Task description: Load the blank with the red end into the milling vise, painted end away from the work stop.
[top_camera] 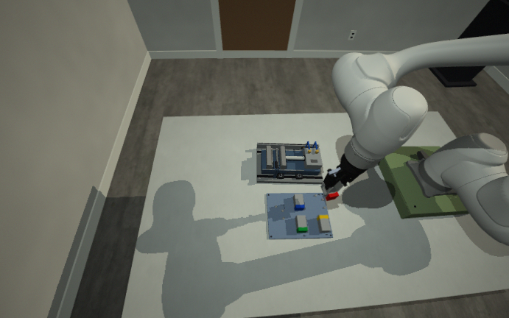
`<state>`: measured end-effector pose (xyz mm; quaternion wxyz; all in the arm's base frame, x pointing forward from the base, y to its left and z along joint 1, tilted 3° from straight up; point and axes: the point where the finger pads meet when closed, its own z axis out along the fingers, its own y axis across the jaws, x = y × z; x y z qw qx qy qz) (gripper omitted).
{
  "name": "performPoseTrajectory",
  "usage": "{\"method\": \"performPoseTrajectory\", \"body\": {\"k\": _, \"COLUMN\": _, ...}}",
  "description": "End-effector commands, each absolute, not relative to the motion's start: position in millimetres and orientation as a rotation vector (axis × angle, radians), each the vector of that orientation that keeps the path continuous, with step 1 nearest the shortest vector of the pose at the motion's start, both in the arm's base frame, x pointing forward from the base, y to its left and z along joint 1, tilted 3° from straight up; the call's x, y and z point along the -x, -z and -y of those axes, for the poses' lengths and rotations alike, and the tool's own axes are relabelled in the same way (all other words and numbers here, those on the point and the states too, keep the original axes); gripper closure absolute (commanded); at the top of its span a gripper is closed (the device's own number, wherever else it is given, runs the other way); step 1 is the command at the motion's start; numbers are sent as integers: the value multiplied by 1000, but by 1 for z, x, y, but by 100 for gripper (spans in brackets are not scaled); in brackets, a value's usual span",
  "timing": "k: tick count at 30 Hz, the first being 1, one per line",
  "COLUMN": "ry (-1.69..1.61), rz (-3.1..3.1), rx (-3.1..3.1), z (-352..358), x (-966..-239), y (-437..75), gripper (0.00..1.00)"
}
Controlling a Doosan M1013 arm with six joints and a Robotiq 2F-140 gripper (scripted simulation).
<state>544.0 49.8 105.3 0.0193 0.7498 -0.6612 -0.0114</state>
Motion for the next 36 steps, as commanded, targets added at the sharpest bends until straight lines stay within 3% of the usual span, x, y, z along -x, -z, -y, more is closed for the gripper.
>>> {"method": "performPoseTrajectory", "body": {"k": 1, "ry": 37, "rz": 2037, "rx": -2341, "z": -50, "x": -544, "y": -105, "gripper": 100}}
{"method": "performPoseTrajectory", "body": {"k": 36, "ry": 48, "rz": 1448, "rx": -2751, "z": -50, "x": -544, "y": -106, "gripper": 100}}
